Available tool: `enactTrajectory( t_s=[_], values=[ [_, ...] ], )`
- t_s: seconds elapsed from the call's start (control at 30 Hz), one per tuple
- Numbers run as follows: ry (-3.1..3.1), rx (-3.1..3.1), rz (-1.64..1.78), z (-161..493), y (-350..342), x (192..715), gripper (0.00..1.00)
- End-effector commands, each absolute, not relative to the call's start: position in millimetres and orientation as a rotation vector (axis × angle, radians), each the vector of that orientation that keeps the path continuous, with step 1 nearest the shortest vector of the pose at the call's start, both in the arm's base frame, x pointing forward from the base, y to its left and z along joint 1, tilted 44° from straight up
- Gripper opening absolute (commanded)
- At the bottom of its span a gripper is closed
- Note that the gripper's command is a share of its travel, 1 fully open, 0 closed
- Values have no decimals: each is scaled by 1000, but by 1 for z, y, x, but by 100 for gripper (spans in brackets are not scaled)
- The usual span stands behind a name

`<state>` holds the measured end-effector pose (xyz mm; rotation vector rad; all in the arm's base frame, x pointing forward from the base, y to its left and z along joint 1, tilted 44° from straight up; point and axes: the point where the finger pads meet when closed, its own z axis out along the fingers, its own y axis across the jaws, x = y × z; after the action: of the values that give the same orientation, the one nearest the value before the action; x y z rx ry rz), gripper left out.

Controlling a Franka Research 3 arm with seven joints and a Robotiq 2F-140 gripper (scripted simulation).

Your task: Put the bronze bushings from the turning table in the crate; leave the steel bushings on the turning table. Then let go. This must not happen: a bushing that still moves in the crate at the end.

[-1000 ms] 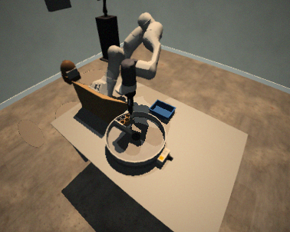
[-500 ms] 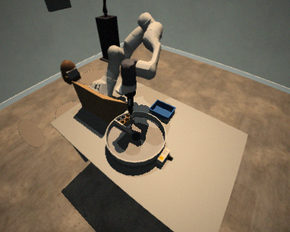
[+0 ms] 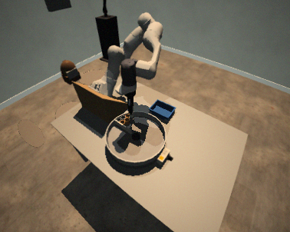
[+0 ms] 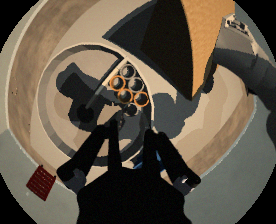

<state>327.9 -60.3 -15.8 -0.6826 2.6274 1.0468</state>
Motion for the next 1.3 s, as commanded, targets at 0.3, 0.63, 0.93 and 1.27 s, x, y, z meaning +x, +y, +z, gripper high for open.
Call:
enactTrajectory(
  t_s=[0.3, 0.63, 0.93, 1.27],
  values=[
    [2629, -677, 1044, -16, -60, 329, 28],
    [2629, -677, 1044, -16, -60, 329, 28],
    [2629, -677, 1044, -33, -44, 331, 28],
    [2629, -677, 1044, -33, -44, 331, 28]
  ],
)
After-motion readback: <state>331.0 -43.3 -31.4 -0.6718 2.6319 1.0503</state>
